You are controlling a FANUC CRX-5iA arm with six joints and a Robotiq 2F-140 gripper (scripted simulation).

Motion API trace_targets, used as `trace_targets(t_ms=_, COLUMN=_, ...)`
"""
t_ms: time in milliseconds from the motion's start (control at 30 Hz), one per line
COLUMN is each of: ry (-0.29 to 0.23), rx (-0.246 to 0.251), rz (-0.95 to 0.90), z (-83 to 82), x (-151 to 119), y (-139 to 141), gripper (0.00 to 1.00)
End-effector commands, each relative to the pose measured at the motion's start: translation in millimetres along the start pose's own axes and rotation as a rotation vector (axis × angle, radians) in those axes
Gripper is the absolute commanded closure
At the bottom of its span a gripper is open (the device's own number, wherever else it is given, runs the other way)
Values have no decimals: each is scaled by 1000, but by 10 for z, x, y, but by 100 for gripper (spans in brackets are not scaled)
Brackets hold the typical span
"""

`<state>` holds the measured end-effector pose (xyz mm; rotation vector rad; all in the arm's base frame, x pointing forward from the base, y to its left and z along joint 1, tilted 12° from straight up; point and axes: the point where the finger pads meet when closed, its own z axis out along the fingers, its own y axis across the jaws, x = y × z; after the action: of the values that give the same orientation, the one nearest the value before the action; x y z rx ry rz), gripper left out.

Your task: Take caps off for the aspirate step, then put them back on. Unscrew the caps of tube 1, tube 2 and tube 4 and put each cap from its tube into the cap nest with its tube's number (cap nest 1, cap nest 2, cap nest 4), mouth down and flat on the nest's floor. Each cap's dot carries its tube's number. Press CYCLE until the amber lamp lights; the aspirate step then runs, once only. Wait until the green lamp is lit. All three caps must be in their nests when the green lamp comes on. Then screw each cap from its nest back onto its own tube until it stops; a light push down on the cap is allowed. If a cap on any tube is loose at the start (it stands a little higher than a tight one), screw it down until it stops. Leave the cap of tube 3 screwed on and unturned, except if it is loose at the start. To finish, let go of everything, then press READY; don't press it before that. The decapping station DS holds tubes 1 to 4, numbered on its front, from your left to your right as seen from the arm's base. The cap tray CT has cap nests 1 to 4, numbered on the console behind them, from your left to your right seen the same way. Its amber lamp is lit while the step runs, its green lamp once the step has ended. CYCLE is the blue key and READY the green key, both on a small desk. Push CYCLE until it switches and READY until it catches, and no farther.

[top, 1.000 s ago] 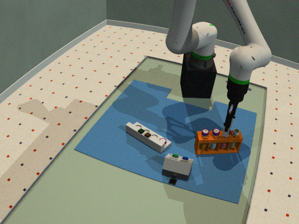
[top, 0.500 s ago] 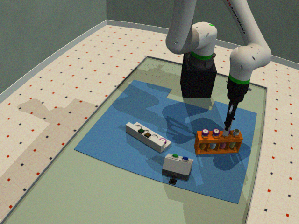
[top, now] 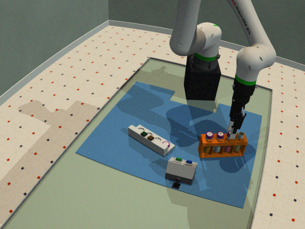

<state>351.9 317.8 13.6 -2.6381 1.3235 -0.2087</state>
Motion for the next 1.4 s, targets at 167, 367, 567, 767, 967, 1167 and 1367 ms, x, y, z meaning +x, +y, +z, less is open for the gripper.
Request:
trace_targets(t_ms=167, ry=-35, rx=-12, rz=-441, z=-3, x=6, y=-6, gripper=100)
trace_targets(t_ms=367, ry=-35, rx=-11, rz=-488, z=-4, x=6, y=-6, gripper=100)
trace_targets(t_ms=567, ry=-35, rx=-11, rz=-488, z=-4, x=6, y=-6, gripper=65)
trace_targets(t_ms=767, ry=-35, rx=-11, rz=-488, z=-4, x=6, y=-6, gripper=65)
trace_targets(t_ms=967, ry=-33, rx=-15, rz=-238, z=-1, x=5, y=-6, gripper=65)
trace_targets(t_ms=1167, ry=-32, rx=-19, rz=5, z=-1, x=5, y=-6, gripper=65)
trace_targets(t_ms=1367, ry=-29, rx=-23, rz=262, z=-1, x=5, y=-6, gripper=65)
